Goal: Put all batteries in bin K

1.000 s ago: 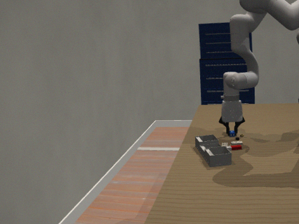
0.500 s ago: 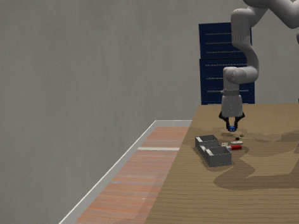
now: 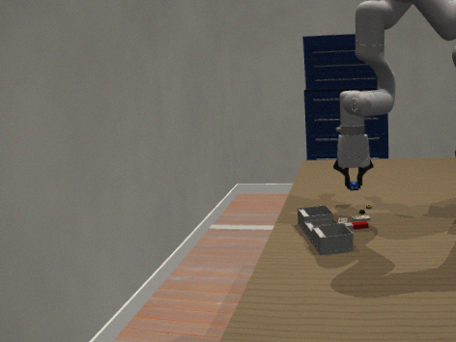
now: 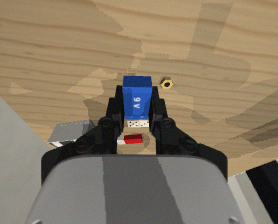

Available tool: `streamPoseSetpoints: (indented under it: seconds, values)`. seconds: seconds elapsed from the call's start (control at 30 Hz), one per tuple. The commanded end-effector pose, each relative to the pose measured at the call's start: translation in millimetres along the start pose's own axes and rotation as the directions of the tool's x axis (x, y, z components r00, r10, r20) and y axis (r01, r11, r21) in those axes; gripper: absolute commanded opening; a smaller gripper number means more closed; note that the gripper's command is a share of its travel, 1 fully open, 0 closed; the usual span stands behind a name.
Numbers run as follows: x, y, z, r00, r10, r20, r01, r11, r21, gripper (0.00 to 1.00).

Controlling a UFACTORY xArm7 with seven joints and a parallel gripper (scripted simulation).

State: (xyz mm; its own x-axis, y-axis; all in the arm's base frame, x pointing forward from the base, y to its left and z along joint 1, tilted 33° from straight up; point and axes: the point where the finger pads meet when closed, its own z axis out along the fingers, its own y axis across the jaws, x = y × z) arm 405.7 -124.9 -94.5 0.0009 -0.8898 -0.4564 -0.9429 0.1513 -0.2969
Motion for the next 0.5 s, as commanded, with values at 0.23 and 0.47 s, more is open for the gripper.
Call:
streamPoseSetpoints:
  seconds: [0.23, 0.47]
  values:
    - [1, -1, -5, 1.0, 0.0, -0.002, 0.0, 1.0, 0.001, 0.0]
    - [-9, -7, -7, 1.0, 0.0, -0.002, 0.0, 1.0, 0.001, 0.0]
